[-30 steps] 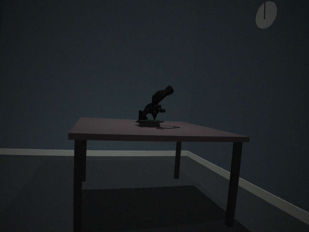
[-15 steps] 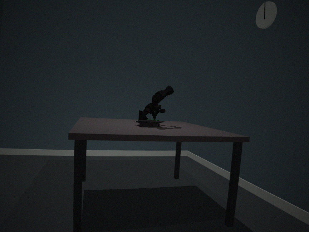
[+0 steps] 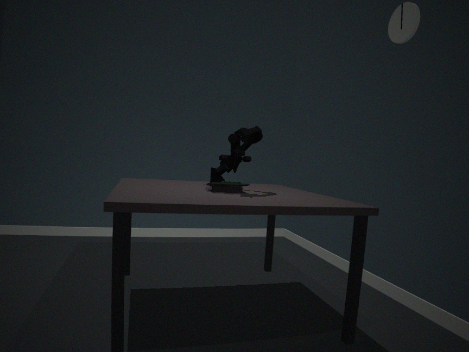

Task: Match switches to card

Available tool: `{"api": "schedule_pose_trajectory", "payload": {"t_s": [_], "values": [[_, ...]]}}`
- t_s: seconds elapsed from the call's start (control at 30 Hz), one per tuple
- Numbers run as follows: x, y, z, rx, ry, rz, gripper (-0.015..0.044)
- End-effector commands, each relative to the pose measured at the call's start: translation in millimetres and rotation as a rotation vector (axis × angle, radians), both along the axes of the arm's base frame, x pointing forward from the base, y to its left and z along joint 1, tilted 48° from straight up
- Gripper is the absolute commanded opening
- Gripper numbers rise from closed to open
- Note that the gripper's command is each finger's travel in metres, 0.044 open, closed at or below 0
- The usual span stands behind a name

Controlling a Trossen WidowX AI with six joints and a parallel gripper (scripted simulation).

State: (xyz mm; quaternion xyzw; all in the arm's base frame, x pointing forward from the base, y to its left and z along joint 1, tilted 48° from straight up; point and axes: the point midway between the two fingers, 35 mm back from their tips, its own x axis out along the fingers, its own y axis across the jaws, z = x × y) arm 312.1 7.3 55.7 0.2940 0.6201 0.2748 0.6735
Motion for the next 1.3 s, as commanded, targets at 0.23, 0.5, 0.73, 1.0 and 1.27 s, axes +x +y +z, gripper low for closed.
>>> {"api": "schedule_pose_trajectory", "payload": {"t_s": [0.23,0.5,0.73,1.0,1.27], "values": [[15.4,-46.2,-35.5,-0.003,0.007,0.016,0.0],[18.9,-23.8,-58.6,-0.002,0.022,0.034,0.0],[19.1,-20.8,-61.2,-0.002,0.024,0.036,0.0],[19.8,-12.5,-68.7,-0.001,0.024,0.036,0.0],[20.6,-4.1,-76.3,-0.001,0.023,0.036,0.0]]}}
